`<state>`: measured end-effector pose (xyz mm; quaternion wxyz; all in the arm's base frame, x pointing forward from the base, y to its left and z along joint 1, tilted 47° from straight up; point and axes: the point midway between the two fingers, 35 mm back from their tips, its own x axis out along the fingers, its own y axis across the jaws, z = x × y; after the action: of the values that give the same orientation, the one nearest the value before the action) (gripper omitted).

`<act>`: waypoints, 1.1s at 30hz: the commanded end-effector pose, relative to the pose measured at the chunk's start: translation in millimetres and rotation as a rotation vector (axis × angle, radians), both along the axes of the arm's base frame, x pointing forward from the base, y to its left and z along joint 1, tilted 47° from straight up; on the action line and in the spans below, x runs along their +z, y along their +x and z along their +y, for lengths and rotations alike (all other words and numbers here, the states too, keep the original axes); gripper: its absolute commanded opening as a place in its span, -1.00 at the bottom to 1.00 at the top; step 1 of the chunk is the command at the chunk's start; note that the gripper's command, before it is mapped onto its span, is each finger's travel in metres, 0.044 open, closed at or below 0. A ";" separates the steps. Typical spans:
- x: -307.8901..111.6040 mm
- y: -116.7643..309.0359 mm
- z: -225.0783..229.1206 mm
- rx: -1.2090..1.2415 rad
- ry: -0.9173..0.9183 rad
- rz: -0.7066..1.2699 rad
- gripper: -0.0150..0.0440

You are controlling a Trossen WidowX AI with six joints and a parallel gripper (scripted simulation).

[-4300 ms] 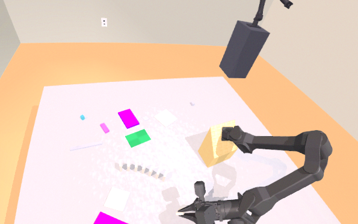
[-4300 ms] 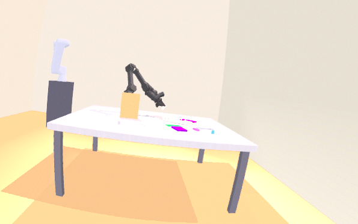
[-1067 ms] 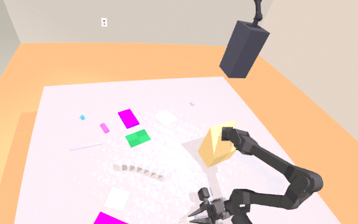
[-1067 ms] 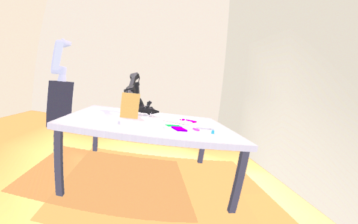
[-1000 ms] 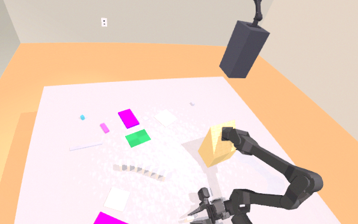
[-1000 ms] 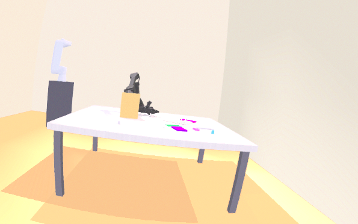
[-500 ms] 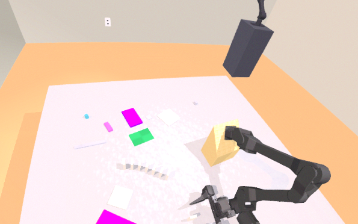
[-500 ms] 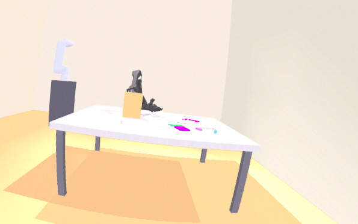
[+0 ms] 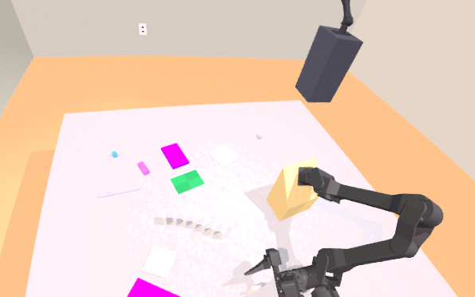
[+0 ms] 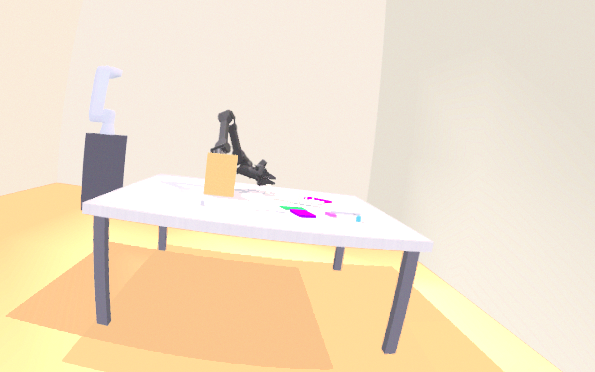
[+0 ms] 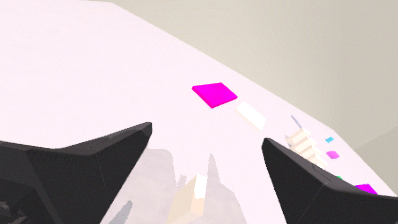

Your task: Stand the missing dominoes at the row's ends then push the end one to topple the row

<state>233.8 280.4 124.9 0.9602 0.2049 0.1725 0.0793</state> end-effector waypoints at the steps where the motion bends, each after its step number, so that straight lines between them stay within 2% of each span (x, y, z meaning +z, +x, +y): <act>1: 5.4 17.1 13.3 0.178 -0.218 0.045 1.00; 8: 7.1 31.5 22.3 0.662 -0.632 0.113 1.00; 14: 21.1 20.7 14.3 1.146 -0.808 0.072 1.00; 19: 20.6 8.2 6.5 1.354 -0.790 0.047 1.00; 23: 29.2 34.4 -18.1 1.254 -0.763 0.084 1.00; 29: 23.6 25.4 -30.5 1.417 -0.731 0.092 1.00; 33: 28.8 12.2 -48.0 1.624 -0.597 0.046 1.00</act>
<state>250.7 244.7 147.0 0.6518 -0.2716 0.3151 0.6341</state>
